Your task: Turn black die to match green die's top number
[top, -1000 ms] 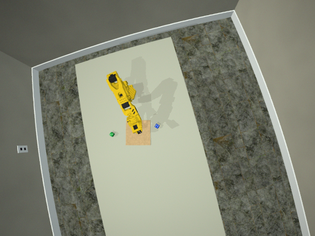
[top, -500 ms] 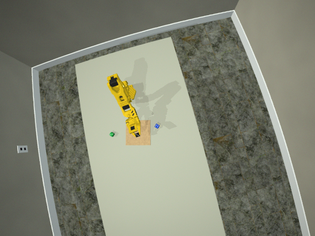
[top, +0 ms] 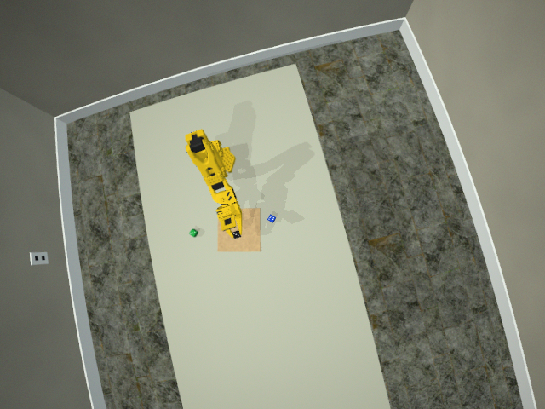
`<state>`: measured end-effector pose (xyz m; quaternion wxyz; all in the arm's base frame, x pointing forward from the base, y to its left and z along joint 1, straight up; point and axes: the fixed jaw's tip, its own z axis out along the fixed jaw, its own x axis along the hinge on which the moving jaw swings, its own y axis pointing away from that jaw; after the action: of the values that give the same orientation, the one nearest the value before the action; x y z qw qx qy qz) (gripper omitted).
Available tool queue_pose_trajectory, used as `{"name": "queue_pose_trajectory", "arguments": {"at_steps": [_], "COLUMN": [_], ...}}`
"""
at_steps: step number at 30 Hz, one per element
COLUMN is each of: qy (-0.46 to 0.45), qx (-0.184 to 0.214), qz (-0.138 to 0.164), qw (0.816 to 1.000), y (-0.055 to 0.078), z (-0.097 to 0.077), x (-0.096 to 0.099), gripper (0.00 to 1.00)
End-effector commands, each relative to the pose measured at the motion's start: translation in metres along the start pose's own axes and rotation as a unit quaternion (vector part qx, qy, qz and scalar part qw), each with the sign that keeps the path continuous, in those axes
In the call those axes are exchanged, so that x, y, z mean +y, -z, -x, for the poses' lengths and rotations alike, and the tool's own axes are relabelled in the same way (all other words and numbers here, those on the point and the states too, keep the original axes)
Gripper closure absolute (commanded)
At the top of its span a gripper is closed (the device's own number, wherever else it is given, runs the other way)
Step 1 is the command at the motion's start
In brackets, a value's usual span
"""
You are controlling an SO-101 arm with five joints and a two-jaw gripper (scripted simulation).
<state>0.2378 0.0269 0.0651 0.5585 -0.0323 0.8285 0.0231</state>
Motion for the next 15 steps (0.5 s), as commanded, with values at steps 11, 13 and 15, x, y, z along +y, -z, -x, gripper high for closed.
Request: {"name": "queue_pose_trajectory", "arguments": {"at_steps": [11, 13, 15], "qy": [-0.003, -0.003, -0.004], "qx": [-0.027, -0.027, -0.025], "qz": [-0.002, -0.002, -0.005], "qw": [1.0, 1.0, 1.0], "y": [-0.0007, -0.0007, -0.0013], "z": [0.0119, 0.0119, 0.0101], "x": [-0.0009, -0.0009, -0.0027], "gripper": [1.0, 1.0, 1.0]}}
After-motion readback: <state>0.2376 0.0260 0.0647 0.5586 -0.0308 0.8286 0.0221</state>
